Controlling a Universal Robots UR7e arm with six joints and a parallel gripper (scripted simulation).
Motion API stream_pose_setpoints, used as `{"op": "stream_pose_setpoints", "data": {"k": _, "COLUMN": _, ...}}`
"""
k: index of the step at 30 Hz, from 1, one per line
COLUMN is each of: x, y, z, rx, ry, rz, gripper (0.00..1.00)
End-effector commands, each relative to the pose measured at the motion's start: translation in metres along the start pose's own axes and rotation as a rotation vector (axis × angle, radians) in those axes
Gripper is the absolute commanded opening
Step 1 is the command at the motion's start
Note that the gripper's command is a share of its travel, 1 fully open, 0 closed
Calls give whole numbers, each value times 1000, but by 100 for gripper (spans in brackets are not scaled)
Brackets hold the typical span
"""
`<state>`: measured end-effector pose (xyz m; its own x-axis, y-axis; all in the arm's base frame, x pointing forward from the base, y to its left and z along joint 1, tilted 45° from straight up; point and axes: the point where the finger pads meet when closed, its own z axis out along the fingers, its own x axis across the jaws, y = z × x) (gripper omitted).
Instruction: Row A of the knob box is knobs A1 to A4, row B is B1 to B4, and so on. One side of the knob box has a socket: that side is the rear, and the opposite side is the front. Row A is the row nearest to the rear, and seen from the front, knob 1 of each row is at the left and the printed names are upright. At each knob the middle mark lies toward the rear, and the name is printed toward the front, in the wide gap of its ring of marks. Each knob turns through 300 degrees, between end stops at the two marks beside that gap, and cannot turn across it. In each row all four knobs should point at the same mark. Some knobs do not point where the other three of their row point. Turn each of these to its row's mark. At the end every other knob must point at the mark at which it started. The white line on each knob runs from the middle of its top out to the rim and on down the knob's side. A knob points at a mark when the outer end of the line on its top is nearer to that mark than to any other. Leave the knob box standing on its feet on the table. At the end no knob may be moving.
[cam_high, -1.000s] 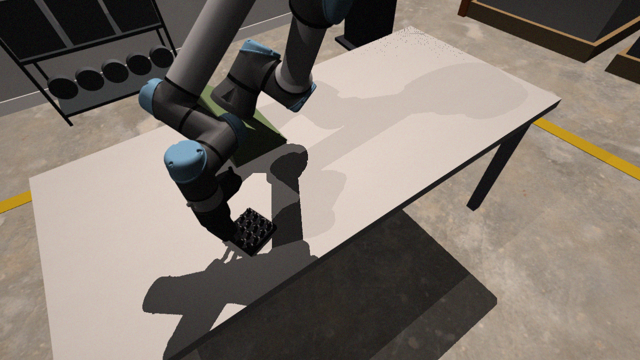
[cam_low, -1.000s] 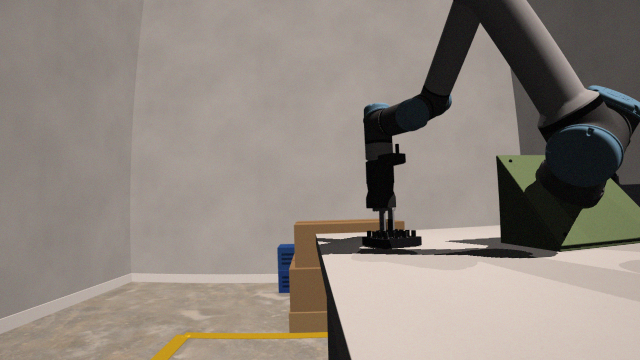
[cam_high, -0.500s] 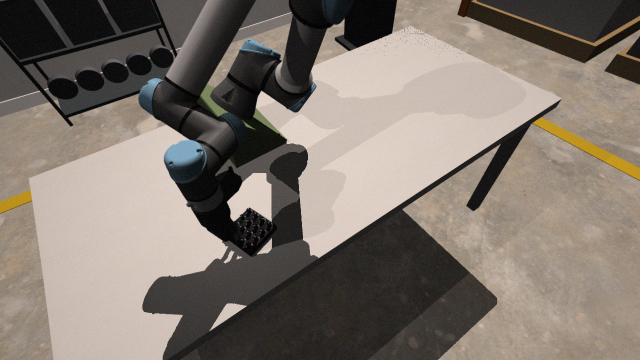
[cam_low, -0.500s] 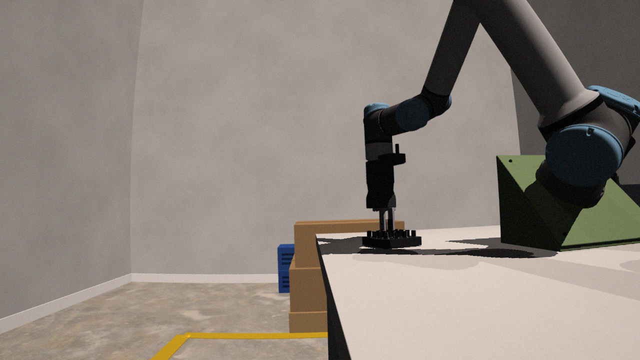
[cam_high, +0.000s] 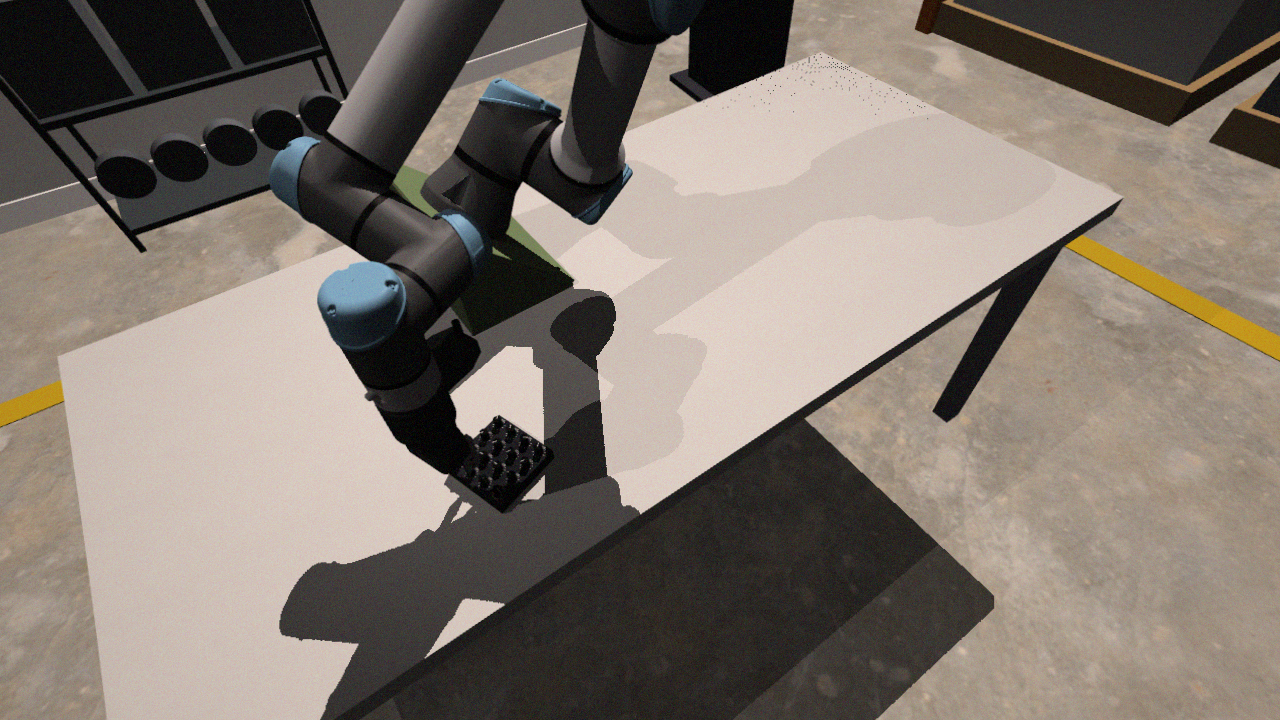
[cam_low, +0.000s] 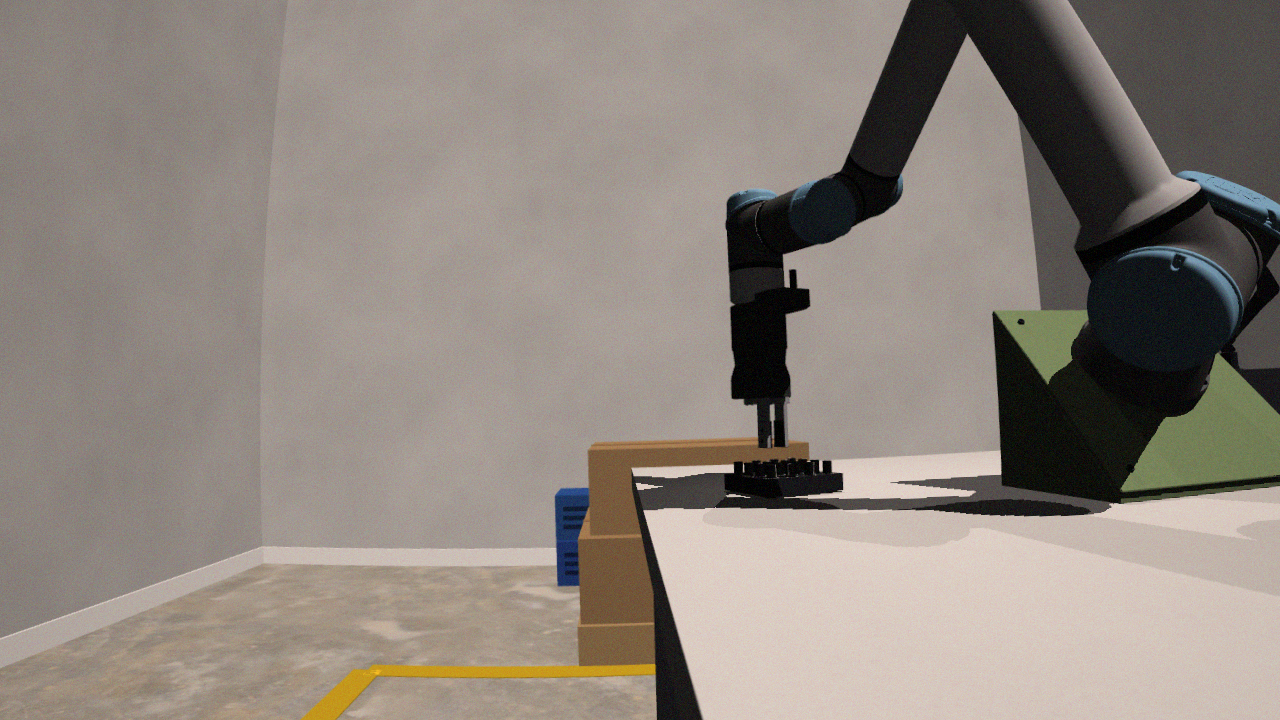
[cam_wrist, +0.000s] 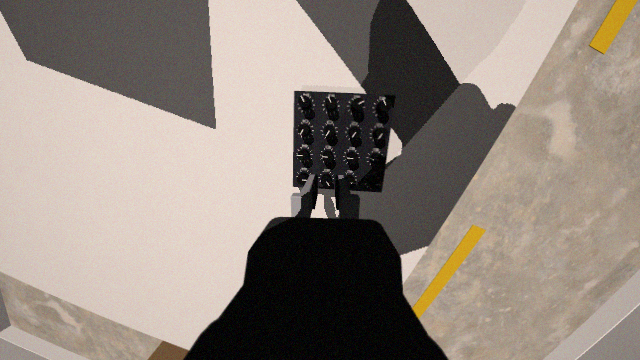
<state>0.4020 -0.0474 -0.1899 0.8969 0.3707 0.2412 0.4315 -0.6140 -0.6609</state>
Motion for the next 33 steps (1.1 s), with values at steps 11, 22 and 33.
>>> {"op": "stream_pose_setpoints", "data": {"k": 11, "x": 0, "y": 1, "z": -16, "rx": 1, "ry": -1, "rz": 0, "gripper": 46}}
{"op": "stream_pose_setpoints", "data": {"k": 22, "x": 0, "y": 0, "z": -15, "rx": 1, "ry": -1, "rz": 3, "gripper": 46}}
{"op": "stream_pose_setpoints", "data": {"k": 33, "x": 1, "y": -1, "z": -16, "rx": 1, "ry": -1, "rz": 41, "gripper": 46}}
